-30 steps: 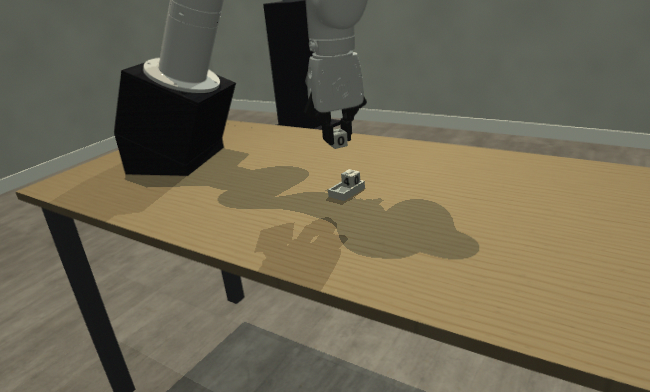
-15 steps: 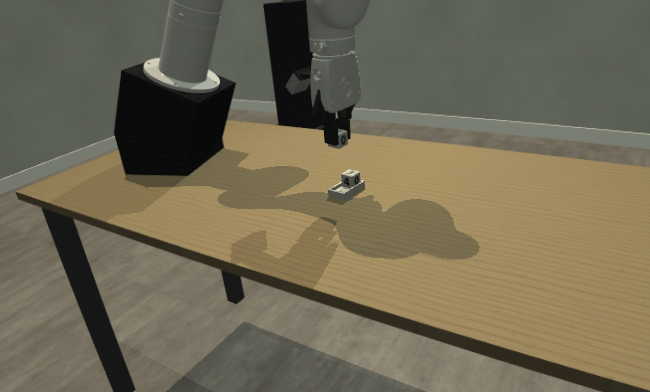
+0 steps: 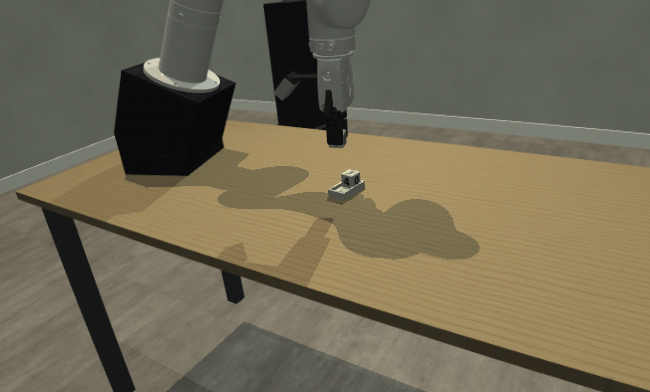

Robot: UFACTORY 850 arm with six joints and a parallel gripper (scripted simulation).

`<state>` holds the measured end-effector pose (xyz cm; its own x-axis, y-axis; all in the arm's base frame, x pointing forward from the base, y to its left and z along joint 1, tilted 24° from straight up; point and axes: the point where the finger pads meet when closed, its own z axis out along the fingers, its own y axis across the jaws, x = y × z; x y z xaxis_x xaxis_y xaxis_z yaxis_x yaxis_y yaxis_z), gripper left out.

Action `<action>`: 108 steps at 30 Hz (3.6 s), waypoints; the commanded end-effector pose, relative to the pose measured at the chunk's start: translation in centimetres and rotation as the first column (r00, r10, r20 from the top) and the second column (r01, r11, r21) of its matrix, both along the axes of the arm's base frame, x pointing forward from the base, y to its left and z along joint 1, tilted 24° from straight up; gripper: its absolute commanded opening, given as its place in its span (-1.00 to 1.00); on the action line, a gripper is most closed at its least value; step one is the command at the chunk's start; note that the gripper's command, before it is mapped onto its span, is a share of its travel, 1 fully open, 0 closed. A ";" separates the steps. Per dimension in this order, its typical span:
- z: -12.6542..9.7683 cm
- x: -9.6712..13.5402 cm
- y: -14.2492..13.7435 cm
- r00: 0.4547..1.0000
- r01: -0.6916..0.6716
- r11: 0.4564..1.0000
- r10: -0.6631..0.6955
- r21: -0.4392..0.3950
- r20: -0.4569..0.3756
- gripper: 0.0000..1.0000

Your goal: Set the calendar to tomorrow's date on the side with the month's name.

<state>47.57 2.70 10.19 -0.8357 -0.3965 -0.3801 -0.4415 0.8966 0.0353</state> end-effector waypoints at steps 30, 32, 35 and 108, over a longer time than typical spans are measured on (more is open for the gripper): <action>0.1 0.0 0.0 0.621 -0.711 0.587 0.783 -0.387 0.048 -0.47; 0.1 0.0 0.0 0.596 -0.726 0.561 0.802 -0.398 0.042 -0.47; 0.1 0.0 0.0 0.575 -0.738 0.537 0.818 -0.408 0.037 -0.47; -6.0 2.4 1.2 0.481 -0.782 0.435 0.877 -0.446 0.011 -0.47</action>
